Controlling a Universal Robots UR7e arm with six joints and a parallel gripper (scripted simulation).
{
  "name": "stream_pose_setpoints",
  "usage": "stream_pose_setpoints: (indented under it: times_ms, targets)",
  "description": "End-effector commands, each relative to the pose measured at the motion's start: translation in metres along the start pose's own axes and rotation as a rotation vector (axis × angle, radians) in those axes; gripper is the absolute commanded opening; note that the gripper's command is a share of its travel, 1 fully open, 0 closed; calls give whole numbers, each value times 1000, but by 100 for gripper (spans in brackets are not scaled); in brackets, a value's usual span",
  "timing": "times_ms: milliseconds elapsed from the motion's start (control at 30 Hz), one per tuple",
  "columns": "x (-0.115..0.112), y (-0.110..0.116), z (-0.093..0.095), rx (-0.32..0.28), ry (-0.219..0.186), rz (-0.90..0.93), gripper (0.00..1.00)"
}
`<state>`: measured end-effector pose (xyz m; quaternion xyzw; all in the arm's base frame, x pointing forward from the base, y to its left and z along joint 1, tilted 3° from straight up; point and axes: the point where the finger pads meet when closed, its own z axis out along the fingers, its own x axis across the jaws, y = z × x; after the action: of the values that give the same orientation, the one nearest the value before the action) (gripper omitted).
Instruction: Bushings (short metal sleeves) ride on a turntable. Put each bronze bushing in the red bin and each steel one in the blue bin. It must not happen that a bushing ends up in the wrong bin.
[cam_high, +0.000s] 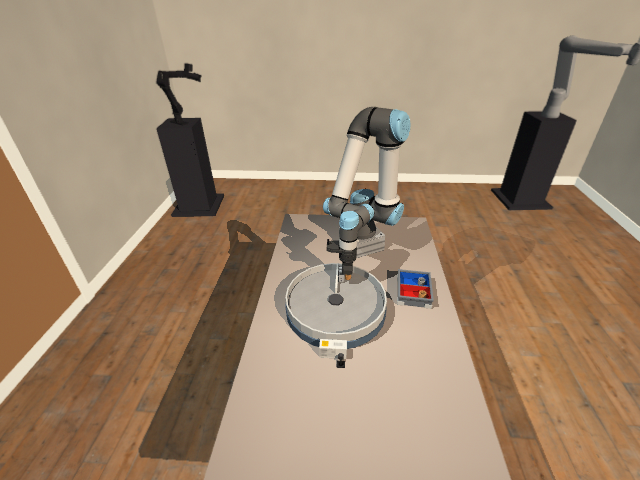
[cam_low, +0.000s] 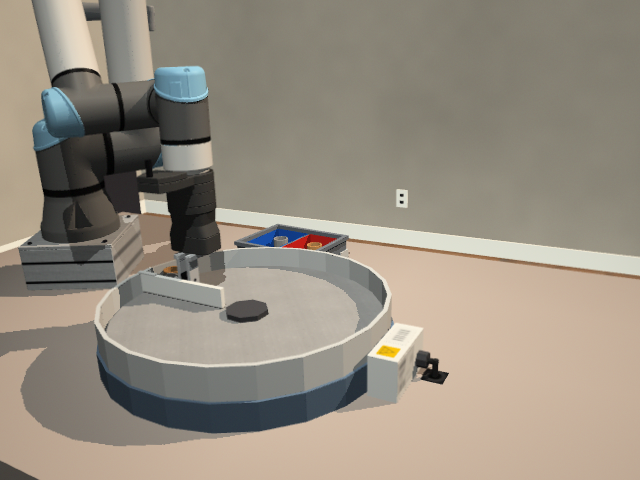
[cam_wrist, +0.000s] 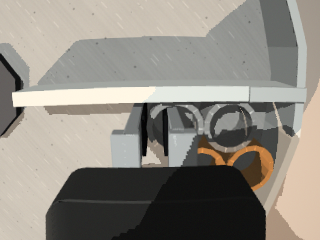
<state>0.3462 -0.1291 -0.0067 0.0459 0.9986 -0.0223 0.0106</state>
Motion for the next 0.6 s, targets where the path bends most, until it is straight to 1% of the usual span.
stream_pose_setpoints:
  times_ms: [0, 567]
  targets:
    - [0, 0, 0, 1, -1, 0, 0]
    - [0, 0, -3, 1, -1, 0, 0]
